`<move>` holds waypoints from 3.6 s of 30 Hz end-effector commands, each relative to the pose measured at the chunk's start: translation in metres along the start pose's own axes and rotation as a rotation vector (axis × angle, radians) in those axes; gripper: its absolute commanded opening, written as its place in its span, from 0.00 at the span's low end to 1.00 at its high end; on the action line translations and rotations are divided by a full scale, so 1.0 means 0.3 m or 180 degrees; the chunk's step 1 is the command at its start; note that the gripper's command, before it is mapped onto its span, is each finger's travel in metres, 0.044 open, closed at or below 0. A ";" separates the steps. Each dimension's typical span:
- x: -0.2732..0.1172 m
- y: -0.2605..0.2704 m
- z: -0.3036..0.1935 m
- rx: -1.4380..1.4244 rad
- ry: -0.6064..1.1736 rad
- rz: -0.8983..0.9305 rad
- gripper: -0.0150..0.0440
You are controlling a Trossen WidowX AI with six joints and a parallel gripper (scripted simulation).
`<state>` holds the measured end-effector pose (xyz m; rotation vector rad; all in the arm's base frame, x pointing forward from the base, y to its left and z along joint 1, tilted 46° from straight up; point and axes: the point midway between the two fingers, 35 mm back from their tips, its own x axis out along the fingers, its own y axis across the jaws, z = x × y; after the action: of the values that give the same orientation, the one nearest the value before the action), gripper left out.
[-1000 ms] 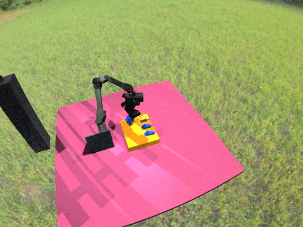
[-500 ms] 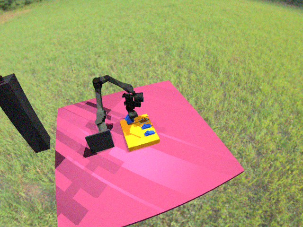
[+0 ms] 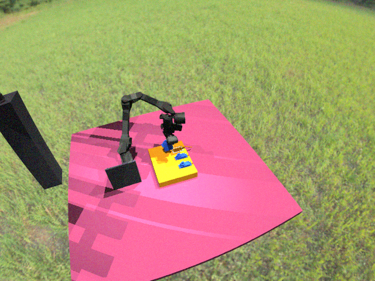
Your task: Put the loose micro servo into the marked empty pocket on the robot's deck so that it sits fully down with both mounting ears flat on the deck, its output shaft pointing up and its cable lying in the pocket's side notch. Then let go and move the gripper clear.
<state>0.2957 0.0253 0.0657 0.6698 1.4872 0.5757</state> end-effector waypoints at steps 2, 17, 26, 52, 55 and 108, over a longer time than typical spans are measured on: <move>-0.005 0.004 0.068 0.0010 -0.0020 0.0011 0.25; -0.004 0.005 0.206 0.0005 -0.0025 0.0011 0.25; 0.036 0.007 0.205 0.0005 -0.0025 0.0012 0.25; 0.094 0.008 0.205 0.0004 -0.0025 0.0015 0.25; 0.104 0.008 0.205 0.0004 -0.0025 0.0015 0.25; 0.109 0.009 0.187 0.0005 -0.0025 0.0016 0.57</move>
<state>0.3532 0.0581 0.0324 0.6834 1.4927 0.5770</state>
